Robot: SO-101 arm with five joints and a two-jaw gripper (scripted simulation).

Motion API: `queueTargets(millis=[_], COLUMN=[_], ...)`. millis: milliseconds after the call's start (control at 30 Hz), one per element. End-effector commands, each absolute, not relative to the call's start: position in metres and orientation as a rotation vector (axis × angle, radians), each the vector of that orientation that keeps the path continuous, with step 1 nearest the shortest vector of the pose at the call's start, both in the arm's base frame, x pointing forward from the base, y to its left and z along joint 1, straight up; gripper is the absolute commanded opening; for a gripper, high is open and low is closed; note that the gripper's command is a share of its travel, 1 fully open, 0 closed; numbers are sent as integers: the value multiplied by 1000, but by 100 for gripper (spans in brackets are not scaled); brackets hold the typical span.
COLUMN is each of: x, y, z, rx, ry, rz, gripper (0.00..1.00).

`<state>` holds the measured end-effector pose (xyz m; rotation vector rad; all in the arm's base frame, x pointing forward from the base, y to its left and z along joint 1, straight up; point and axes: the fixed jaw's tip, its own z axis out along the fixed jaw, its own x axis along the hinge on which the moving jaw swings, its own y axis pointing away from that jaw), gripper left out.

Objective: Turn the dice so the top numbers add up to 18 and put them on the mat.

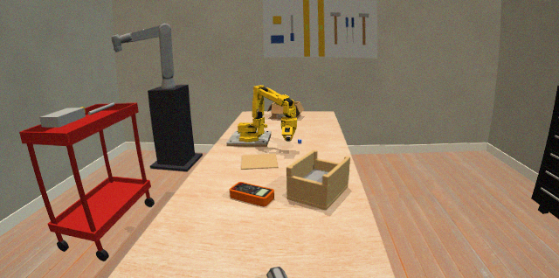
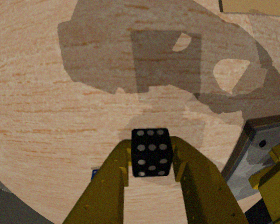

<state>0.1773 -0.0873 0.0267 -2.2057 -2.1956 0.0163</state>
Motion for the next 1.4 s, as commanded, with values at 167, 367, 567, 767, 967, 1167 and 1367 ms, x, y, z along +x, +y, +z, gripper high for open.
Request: queueTargets(millis=[167, 367, 567, 767, 967, 1167, 1367], x=[178, 178, 178, 178, 179, 183, 187], y=[-89, -89, -89, -89, -89, -92, -94], z=[37, 37, 37, 37, 37, 37, 37], rx=[-2211, -2211, -2211, -2211, -2196, -2122, -2045], ry=[-2207, -2207, -2207, -2207, -2240, -2384, -2518], rz=[8, 8, 8, 8, 2, -20, -33], gripper=[0, 0, 0, 0, 0, 0, 0])
